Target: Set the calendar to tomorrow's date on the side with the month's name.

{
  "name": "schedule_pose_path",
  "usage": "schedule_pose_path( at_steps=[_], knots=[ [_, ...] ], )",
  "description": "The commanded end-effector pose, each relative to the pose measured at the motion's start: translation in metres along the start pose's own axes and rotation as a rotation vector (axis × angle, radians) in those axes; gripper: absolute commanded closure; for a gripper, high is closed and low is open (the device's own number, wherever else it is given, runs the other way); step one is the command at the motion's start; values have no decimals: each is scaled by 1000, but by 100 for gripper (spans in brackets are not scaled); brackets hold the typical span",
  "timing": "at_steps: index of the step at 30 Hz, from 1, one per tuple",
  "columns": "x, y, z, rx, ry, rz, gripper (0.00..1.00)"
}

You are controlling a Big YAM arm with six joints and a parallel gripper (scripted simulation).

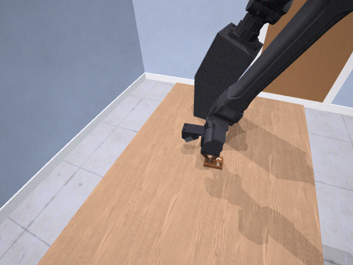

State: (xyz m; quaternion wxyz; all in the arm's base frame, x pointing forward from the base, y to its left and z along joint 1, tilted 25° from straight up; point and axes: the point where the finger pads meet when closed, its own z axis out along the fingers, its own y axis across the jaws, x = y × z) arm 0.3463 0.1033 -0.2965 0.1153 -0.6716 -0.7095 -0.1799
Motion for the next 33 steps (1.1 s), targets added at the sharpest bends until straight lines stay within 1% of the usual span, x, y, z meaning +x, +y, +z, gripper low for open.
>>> schedule_pose_path(
  at_steps=[1, 11, 15, 16, 21, 25, 28, 32, 33],
  knots=[
    [3, 4, 1, -16, -3, -8, 74],
    [3, 2, 4, -10, -3, -7, 74],
    [3, 5, 4, -14, -3, -8, 74],
    [5, 10, -1, -27, -2, -13, 74],
    [2, 2, 8, -8, -3, -5, 74],
    [4, 5, 6, -16, -2, -8, 74],
    [2, 2, 11, -8, -3, -5, 74],
    [3, 3, 10, -11, -3, -6, 74],
    [5, 10, 5, -27, -2, -11, 74]
  ],
)
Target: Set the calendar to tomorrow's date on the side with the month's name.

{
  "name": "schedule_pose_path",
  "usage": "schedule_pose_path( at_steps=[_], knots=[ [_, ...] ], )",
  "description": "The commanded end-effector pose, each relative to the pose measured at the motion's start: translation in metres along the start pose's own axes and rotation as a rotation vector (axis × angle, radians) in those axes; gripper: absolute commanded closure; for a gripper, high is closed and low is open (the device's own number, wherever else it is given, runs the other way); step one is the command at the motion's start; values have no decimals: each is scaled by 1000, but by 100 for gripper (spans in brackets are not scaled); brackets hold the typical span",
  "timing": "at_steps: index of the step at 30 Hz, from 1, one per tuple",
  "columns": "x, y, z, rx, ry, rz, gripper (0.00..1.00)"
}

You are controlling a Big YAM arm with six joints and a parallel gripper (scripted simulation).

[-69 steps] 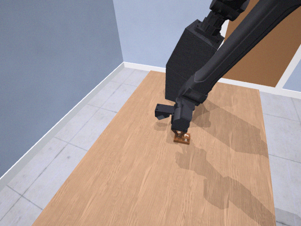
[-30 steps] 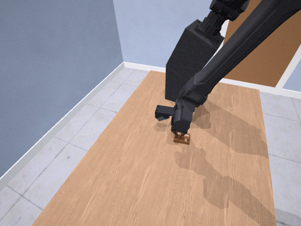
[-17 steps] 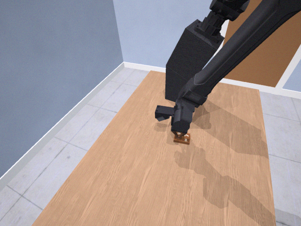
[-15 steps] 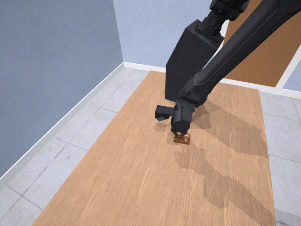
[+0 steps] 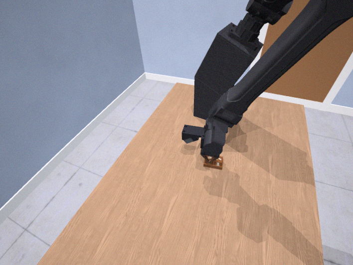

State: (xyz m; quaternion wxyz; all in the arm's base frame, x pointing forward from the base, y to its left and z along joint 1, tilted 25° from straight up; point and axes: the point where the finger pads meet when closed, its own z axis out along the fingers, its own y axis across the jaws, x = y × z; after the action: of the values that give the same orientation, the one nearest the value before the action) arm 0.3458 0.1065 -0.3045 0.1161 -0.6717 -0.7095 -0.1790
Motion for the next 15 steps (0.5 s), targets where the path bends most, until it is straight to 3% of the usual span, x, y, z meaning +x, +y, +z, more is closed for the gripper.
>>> schedule_pose_path(
  at_steps=[1, 5, 15],
  knots=[
    [5, 10, -1, -26, -2, -11, 74],
    [3, 3, 5, -11, -3, -6, 74],
    [3, 6, 4, -19, -2, -9, 74]
  ],
)
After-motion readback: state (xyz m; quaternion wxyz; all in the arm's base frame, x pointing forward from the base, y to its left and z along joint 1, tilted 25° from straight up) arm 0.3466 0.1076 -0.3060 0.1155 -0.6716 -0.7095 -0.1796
